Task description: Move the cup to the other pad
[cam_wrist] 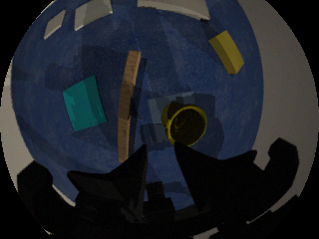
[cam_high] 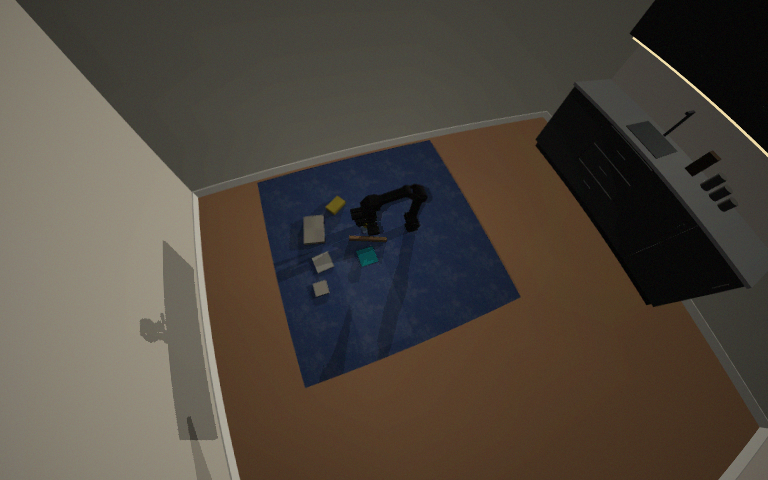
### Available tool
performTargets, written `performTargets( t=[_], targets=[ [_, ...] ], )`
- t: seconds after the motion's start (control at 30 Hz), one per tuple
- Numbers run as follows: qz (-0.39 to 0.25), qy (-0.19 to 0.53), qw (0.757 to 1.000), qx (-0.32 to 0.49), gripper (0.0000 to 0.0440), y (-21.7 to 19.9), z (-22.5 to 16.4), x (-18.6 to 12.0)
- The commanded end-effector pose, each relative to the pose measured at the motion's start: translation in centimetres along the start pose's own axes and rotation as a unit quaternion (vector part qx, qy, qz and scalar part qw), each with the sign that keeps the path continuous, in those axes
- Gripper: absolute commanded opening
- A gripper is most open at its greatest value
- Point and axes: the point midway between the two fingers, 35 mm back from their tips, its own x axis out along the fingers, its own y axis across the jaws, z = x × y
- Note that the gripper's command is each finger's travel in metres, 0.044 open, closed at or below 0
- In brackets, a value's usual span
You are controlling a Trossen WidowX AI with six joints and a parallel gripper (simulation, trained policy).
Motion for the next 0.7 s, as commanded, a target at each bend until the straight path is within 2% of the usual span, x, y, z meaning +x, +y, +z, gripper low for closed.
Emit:
performTargets(
  t=[0.0,0.67],
  targets=[
    [-0.003,0.010,1.000,-0.006,0.0159,-0.5,0.0,1.1],
    [0.005,0.038,0.997,-0.070,0.0179,-1.7,-0.2,7.1]
  ],
)
